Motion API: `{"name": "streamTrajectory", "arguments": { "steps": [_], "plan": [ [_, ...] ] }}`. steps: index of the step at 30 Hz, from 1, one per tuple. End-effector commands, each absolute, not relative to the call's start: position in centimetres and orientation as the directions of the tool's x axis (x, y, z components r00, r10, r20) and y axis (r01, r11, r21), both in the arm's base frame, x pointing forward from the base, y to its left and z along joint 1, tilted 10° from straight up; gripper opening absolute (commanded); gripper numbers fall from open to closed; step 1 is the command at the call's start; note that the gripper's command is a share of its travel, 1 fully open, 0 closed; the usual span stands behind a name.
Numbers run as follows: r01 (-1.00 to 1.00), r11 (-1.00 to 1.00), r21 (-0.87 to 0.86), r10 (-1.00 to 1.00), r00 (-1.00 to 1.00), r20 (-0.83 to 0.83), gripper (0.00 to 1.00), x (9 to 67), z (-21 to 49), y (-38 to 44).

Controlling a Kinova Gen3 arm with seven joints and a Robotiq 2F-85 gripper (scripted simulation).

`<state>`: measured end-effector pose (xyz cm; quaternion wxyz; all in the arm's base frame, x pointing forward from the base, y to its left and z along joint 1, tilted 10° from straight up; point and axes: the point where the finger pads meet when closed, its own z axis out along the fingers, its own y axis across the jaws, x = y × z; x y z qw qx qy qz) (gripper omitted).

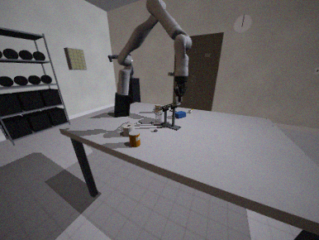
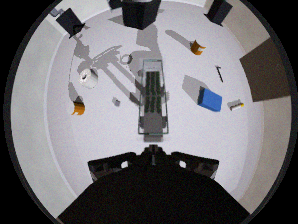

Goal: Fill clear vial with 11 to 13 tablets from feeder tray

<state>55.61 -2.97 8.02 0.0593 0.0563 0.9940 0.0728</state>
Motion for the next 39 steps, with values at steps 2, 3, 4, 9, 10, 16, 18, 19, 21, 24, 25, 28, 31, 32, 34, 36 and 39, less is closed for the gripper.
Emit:
{"name": "streamTrajectory", "arguments": {
  "steps": [2, 3, 4, 9, 10, 16, 18, 19, 21, 24, 25, 28, 31, 32, 34, 36, 39],
  "plan": [
    [0.103, 0.983, 0.152, 0.119, -0.988, -0.099, 0.00, 56.1, 8.3, -3.1],
    [0.103, 0.983, 0.152, 0.119, -0.988, -0.099, 0.00, 56.4, 8.4, -3.1],
    [0.103, 0.983, 0.152, 0.119, -0.988, -0.099, 0.00, 56.7, 8.6, -3.2],
    [0.103, 0.983, 0.152, 0.119, -0.988, -0.099, 0.00, 57.5, 9.1, -3.3],
    [0.103, 0.983, 0.152, 0.119, -0.988, -0.099, 0.00, 57.6, 9.1, -3.3],
    [0.103, 0.983, 0.152, 0.119, -0.988, -0.099, 0.00, 57.6, 9.1, -3.3],
    [0.103, 0.983, 0.152, 0.119, -0.988, -0.099, 0.00, 57.6, 9.1, -3.3],
    [0.103, 0.983, 0.152, 0.119, -0.988, -0.099, 0.00, 57.5, 9.1, -3.3],
    [0.103, 0.983, 0.152, 0.119, -0.988, -0.099, 0.00, 57.2, 8.9, -3.3],
    [0.103, 0.983, 0.152, 0.119, -0.988, -0.099, 0.00, 56.0, 8.2, -3.0],
    [0.103, 0.983, 0.152, 0.119, -0.988, -0.099, 0.00, 55.5, 7.9, -2.9],
    [0.103, 0.983, 0.152, 0.119, -0.988, -0.099, 0.00, 54.8, 7.6, -2.8],
    [0.103, 0.983, 0.152, 0.119, -0.988, -0.099, 0.00, 54.8, 7.5, -2.8],
    [0.103, 0.983, 0.152, 0.119, -0.988, -0.099, 0.00, 54.8, 7.6, -2.8],
    [0.103, 0.983, 0.152, 0.119, -0.988, -0.099, 0.00, 55.0, 7.6, -2.8],
    [0.103, 0.983, 0.152, 0.119, -0.988, -0.099, 0.00, 55.4, 7.9, -2.9],
    [0.103, 0.983, 0.152, 0.119, -0.988, -0.099, 0.00, 56.4, 8.4, -3.1]
  ]
}}
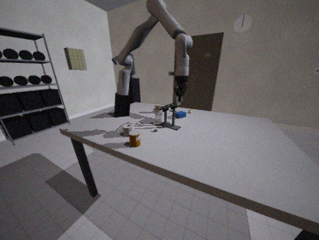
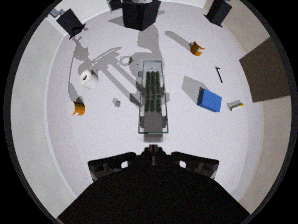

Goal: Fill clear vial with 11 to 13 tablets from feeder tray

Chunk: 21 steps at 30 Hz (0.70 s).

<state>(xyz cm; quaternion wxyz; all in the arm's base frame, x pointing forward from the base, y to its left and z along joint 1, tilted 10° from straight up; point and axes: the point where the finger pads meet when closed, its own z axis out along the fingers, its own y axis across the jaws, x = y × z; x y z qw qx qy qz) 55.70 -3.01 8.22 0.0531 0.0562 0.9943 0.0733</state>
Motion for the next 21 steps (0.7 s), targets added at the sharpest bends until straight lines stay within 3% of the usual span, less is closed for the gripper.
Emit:
{"name": "streamTrajectory", "arguments": {
  "steps": [1, 21],
  "plan": [
    [0.103, 0.983, 0.152, 0.119, -0.988, -0.099, 0.00, 56.7, 8.6, -3.2],
    [0.103, 0.983, 0.152, 0.119, -0.988, -0.099, 0.00, 56.0, 8.2, -3.0]
  ]
}}
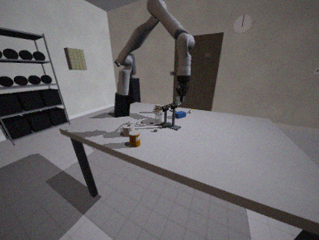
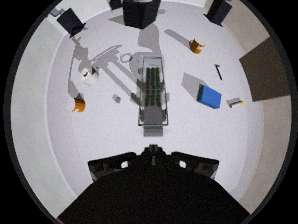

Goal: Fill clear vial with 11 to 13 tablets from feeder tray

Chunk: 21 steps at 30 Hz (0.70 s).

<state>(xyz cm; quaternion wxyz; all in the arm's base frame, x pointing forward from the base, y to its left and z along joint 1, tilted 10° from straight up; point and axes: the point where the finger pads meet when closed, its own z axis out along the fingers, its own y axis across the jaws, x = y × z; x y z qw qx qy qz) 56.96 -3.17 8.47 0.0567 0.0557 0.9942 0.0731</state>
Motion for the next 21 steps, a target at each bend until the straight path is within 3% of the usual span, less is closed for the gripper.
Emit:
{"name": "streamTrajectory", "arguments": {
  "steps": [1, 21],
  "plan": [
    [0.103, 0.983, 0.152, 0.119, -0.988, -0.099, 0.00, 55.5, 7.9, -2.9],
    [0.103, 0.983, 0.152, 0.119, -0.988, -0.099, 0.00, 57.4, 9.0, -3.3]
  ]
}}
